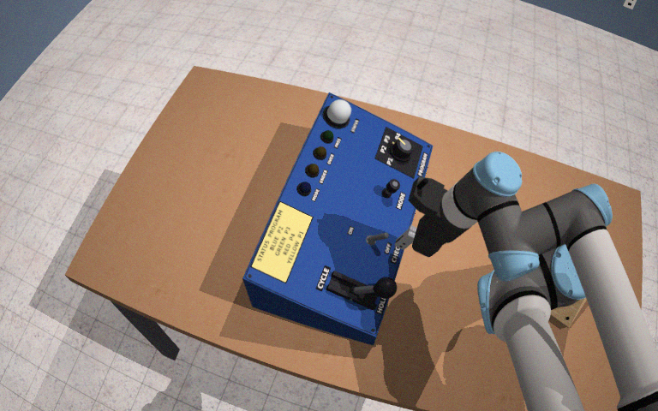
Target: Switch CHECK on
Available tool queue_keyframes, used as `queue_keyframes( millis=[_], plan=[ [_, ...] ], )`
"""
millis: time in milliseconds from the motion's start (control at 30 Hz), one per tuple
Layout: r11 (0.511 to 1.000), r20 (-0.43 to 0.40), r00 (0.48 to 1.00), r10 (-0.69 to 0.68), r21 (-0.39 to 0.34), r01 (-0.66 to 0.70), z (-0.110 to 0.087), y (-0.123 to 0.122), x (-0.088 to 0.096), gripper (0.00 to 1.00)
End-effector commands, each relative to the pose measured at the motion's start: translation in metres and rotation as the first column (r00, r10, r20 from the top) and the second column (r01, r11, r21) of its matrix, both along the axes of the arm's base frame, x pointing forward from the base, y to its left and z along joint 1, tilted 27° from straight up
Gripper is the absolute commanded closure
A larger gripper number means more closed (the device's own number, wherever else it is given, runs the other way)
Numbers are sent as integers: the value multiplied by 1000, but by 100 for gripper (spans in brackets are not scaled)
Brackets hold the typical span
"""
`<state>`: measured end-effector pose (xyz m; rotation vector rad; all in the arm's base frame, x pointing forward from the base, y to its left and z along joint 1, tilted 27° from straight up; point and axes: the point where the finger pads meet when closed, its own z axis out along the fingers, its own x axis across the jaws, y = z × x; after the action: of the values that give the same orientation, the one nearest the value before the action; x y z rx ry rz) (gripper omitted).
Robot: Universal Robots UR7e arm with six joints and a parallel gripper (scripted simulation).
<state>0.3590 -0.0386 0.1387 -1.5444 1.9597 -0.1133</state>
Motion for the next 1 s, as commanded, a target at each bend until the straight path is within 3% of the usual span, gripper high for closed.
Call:
queue_keyframes(
  millis=[0, 967],
  plan=[
    [1000, 0, 1000, 2, 1, -2, -1, 1, 0, 100],
    [1000, 2, 1000, 2, -1, -2, 7, -4, 13, 100]
  ],
)
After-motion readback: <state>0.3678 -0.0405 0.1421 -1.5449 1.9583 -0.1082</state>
